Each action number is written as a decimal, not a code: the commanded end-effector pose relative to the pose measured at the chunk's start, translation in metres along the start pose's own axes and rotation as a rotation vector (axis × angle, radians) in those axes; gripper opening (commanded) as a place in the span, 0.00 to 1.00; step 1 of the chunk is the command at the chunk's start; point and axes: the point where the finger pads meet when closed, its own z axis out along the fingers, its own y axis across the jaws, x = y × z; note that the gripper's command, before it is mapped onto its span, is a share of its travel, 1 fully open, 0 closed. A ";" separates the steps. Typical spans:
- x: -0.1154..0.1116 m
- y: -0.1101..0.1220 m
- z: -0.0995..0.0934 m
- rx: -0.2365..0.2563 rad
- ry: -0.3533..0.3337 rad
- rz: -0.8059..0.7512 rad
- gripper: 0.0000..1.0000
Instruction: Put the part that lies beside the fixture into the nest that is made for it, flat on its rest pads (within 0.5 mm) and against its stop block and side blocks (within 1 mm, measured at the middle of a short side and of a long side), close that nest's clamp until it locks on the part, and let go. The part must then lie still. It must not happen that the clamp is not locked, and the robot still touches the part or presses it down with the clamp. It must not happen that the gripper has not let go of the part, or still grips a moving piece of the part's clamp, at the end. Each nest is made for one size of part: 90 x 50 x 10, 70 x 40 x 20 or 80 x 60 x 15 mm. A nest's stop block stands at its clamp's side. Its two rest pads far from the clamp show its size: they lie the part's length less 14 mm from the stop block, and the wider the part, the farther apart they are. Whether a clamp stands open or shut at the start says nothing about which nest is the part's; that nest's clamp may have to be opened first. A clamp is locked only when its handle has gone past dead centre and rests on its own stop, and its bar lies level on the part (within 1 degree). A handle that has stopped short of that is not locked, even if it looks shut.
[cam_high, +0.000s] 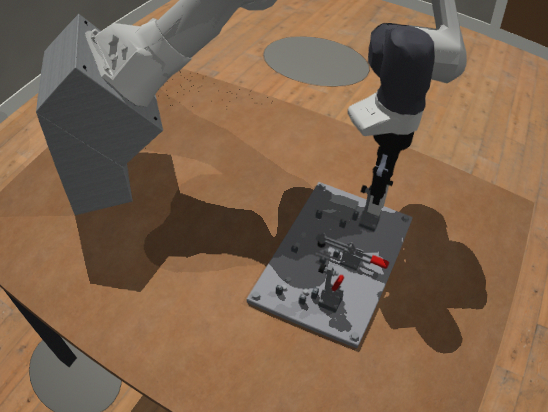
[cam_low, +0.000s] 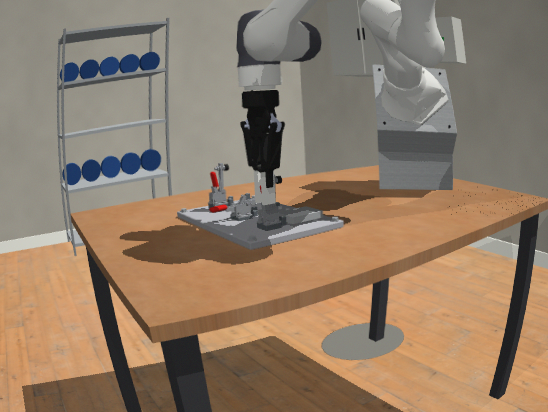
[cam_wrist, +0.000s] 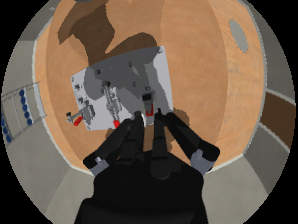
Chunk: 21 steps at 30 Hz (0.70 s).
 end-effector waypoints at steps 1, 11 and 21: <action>-0.001 0.000 0.000 0.001 -0.002 -0.004 0.00; -0.001 0.000 0.000 0.001 -0.002 -0.004 0.00; -0.004 0.000 0.000 0.001 -0.002 -0.004 0.00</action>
